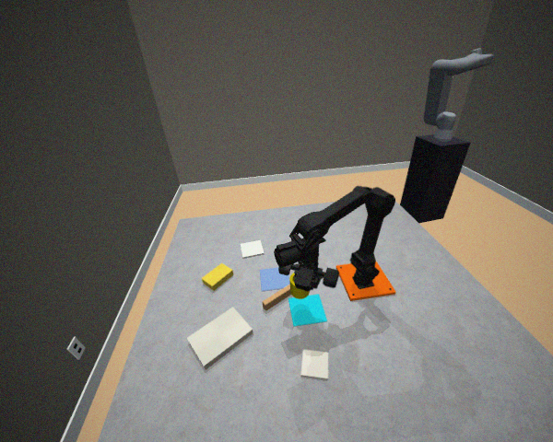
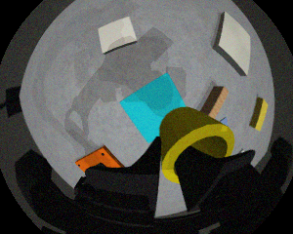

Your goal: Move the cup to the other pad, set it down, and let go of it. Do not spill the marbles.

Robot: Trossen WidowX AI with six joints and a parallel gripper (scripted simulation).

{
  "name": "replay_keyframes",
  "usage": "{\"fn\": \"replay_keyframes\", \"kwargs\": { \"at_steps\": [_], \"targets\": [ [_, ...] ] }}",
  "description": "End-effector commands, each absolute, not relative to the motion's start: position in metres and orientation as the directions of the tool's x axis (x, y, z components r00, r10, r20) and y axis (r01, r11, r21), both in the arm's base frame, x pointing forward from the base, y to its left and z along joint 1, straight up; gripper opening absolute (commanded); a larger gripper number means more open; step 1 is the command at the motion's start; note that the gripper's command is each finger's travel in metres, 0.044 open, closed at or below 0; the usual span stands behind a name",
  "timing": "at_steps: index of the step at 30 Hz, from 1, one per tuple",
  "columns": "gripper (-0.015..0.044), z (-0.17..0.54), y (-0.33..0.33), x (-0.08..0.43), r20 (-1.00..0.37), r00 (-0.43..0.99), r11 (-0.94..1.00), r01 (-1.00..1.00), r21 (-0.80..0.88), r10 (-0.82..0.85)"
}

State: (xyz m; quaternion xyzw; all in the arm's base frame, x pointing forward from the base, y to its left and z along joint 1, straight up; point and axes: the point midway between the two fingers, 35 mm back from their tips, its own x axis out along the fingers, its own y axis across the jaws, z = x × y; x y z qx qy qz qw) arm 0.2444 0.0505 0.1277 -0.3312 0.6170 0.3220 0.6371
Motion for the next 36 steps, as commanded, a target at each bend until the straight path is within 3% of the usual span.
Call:
{"fn": "replay_keyframes", "kwargs": {
  "at_steps": [1,36],
  "targets": [
    [0.0,0.125,0.058,0.237,-1.0,0.022,0.577,-0.817,-0.016,0.004],
    [0.0,0.099,0.076,0.228,-1.0,0.021,0.577,-0.817,-0.014,0.005]
  ]
}}
